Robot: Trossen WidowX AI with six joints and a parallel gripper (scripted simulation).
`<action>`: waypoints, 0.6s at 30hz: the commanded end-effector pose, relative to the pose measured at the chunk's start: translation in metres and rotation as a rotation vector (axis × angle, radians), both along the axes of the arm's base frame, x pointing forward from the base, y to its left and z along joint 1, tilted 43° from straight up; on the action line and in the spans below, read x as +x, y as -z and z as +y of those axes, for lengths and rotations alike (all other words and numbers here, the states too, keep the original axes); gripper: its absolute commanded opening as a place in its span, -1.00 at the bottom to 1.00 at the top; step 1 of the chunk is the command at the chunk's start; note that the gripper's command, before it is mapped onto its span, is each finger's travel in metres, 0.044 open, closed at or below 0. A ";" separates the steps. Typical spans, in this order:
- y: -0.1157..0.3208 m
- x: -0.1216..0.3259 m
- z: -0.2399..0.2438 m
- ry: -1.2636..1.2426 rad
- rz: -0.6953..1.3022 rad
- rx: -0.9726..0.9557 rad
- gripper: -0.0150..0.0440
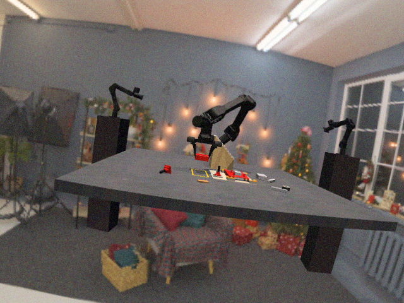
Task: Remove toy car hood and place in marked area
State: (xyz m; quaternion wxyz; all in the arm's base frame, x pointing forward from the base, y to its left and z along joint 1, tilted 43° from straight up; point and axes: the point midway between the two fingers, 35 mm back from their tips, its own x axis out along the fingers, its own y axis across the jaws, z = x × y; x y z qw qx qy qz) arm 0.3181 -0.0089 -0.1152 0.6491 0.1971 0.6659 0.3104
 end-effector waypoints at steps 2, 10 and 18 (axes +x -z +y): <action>0.003 -0.001 0.004 0.004 0.004 0.003 -0.49; 0.009 -0.001 0.009 0.004 0.004 0.003 -0.49; 0.015 -0.002 0.014 0.004 0.004 0.004 -0.49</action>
